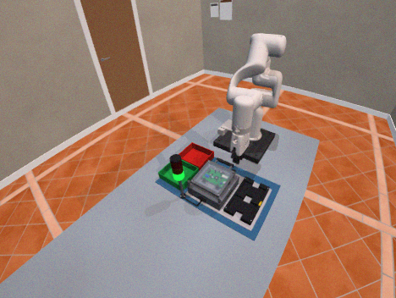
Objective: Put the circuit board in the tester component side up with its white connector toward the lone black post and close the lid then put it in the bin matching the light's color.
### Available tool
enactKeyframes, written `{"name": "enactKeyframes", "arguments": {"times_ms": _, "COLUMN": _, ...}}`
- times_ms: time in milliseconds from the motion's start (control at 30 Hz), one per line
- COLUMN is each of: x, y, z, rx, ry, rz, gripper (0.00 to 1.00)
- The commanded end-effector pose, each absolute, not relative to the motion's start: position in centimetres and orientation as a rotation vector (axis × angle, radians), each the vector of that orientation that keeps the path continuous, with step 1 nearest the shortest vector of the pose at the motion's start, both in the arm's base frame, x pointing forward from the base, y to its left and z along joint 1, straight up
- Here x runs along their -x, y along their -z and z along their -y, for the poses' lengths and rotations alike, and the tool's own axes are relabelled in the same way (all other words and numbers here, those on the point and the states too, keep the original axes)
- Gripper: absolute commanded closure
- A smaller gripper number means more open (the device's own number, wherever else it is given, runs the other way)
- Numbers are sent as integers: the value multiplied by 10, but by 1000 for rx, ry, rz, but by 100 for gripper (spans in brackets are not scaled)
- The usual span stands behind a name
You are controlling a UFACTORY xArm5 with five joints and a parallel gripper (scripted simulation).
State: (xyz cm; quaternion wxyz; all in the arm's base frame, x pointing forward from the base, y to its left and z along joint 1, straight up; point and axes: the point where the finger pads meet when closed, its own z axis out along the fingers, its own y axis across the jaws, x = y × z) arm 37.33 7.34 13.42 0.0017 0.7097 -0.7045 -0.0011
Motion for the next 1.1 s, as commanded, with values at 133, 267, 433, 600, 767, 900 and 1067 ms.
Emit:
{"name": "enactKeyframes", "arguments": {"times_ms": 133, "x": -374, "y": -135, "z": -74, "rx": -2230, "ry": 0, "rz": 2213, "gripper": 72}}
{"name": "enactKeyframes", "arguments": {"times_ms": 267, "x": -374, "y": -135, "z": -74, "rx": -2230, "ry": 0, "rz": 2213, "gripper": 72}}
{"name": "enactKeyframes", "arguments": {"times_ms": 433, "x": -374, "y": -135, "z": -74, "rx": -2230, "ry": 0, "rz": 2213, "gripper": 72}}
{"name": "enactKeyframes", "arguments": {"times_ms": 600, "x": -374, "y": -135, "z": -72, "rx": -2230, "ry": 0, "rz": 2213, "gripper": 72}}
{"name": "enactKeyframes", "arguments": {"times_ms": 767, "x": -374, "y": -136, "z": -60, "rx": -2230, "ry": 0, "rz": 2213, "gripper": 72}}
{"name": "enactKeyframes", "arguments": {"times_ms": 900, "x": -374, "y": -136, "z": -43, "rx": -2230, "ry": 0, "rz": 2213, "gripper": 72}}
{"name": "enactKeyframes", "arguments": {"times_ms": 1067, "x": -374, "y": -136, "z": -30, "rx": -2230, "ry": 0, "rz": 2213, "gripper": 72}}
